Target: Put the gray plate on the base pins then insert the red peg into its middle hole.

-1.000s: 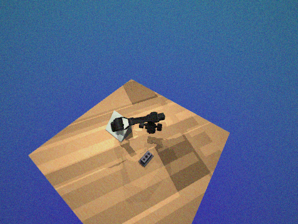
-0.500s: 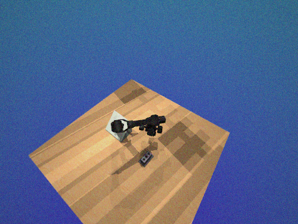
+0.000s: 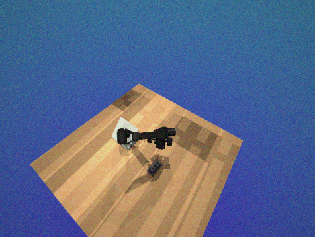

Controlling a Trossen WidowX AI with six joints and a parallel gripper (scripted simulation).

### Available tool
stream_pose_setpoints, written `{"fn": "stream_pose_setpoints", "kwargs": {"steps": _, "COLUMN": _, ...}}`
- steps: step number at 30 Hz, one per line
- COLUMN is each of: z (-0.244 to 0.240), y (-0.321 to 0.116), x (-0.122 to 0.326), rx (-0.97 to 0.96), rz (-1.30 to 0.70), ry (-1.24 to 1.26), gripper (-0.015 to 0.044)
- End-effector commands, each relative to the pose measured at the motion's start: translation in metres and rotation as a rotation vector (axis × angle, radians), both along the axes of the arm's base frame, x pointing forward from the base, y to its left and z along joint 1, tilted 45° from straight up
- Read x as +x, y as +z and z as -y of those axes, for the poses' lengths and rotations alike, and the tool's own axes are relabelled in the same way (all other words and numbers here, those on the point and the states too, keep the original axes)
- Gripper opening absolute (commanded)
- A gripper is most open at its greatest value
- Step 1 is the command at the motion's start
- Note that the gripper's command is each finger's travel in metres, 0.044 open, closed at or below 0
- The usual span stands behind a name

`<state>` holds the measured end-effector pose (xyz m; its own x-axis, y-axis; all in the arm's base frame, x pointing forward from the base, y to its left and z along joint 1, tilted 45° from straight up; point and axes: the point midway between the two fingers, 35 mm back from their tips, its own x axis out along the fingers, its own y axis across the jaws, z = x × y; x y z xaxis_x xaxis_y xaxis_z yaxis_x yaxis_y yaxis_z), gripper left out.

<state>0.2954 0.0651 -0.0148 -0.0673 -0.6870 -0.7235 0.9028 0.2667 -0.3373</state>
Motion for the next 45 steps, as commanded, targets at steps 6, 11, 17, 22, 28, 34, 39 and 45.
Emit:
{"fn": "stream_pose_setpoints", "kwargs": {"steps": 6, "z": 0.014, "y": 0.019, "x": 0.017, "rx": 0.006, "rz": 0.016, "ry": 0.007, "gripper": 0.0}}
{"fn": "stream_pose_setpoints", "kwargs": {"steps": 11, "z": 0.024, "y": 0.029, "x": 0.023, "rx": 0.006, "rz": 0.017, "ry": 0.008, "gripper": 0.0}}
{"fn": "stream_pose_setpoints", "kwargs": {"steps": 17, "z": 0.036, "y": 0.04, "x": 0.031, "rx": 0.004, "rz": 0.019, "ry": 0.008, "gripper": 0.0}}
{"fn": "stream_pose_setpoints", "kwargs": {"steps": 22, "z": 0.047, "y": 0.049, "x": 0.037, "rx": 0.002, "rz": 0.021, "ry": 0.007, "gripper": 0.0}}
{"fn": "stream_pose_setpoints", "kwargs": {"steps": 28, "z": 0.06, "y": 0.061, "x": 0.043, "rx": -0.003, "rz": 0.022, "ry": 0.006, "gripper": 0.0}}
{"fn": "stream_pose_setpoints", "kwargs": {"steps": 34, "z": 0.074, "y": 0.073, "x": 0.048, "rx": -0.008, "rz": 0.024, "ry": 0.004, "gripper": 0.0}}
{"fn": "stream_pose_setpoints", "kwargs": {"steps": 39, "z": 0.086, "y": 0.083, "x": 0.051, "rx": -0.014, "rz": 0.024, "ry": 0.002, "gripper": 0.0}}
{"fn": "stream_pose_setpoints", "kwargs": {"steps": 45, "z": 0.1, "y": 0.095, "x": 0.054, "rx": -0.022, "rz": 0.024, "ry": 0.0, "gripper": 0.0}}
